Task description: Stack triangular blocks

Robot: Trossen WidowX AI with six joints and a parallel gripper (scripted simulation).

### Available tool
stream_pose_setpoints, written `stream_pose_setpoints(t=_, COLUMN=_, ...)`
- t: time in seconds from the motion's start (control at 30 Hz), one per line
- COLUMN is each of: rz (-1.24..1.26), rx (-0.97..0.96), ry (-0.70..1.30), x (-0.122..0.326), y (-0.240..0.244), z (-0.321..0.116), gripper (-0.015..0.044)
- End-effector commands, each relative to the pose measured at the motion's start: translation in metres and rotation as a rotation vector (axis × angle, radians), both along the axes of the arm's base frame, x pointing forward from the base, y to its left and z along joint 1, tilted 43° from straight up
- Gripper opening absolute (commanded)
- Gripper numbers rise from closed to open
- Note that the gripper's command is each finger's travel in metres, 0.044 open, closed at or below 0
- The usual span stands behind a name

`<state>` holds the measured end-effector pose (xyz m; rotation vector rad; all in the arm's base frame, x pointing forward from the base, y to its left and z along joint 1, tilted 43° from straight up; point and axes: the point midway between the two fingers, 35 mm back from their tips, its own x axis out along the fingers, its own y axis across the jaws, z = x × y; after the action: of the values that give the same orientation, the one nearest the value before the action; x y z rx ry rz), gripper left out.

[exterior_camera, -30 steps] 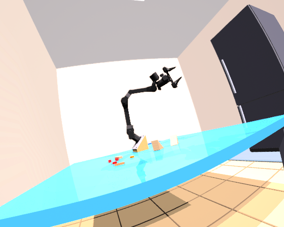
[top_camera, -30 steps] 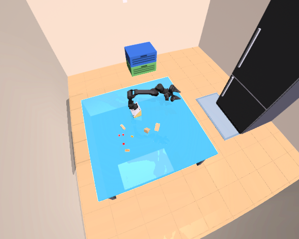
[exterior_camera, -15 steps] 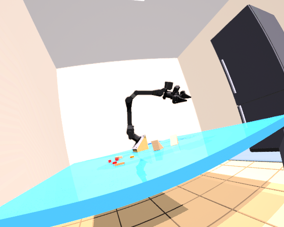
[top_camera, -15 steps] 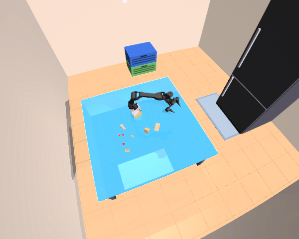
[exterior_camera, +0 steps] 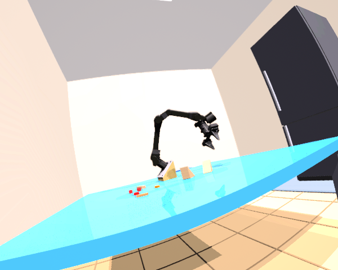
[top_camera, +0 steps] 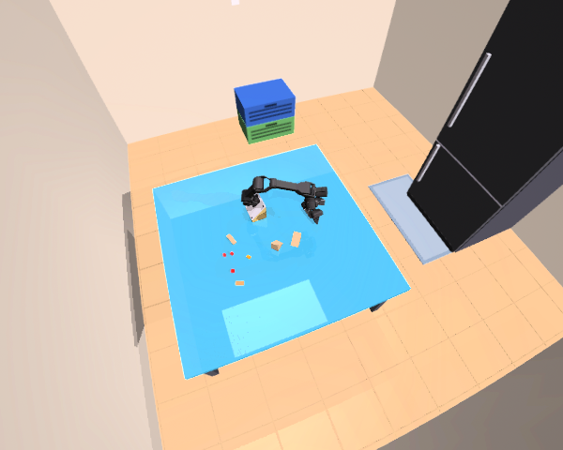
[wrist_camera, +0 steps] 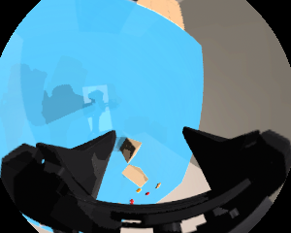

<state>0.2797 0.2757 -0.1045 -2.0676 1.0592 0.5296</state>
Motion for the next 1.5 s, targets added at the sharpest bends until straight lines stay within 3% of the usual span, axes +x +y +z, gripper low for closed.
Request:
stream_pose_setpoints(t=0.0, rz=0.324, rx=-0.75, ry=0.499, x=-0.016, y=-0.076, z=0.006, gripper=0.044)
stream_pose_setpoints(t=0.1, rz=0.363, rx=-0.835, ry=0.573, x=-0.017, y=-0.083, z=0.009, gripper=0.044)
stream_pose_setpoints(t=1.47, rz=0.365, rx=-0.821, ry=0.57, x=0.007, y=-0.115, z=-0.01, gripper=0.044)
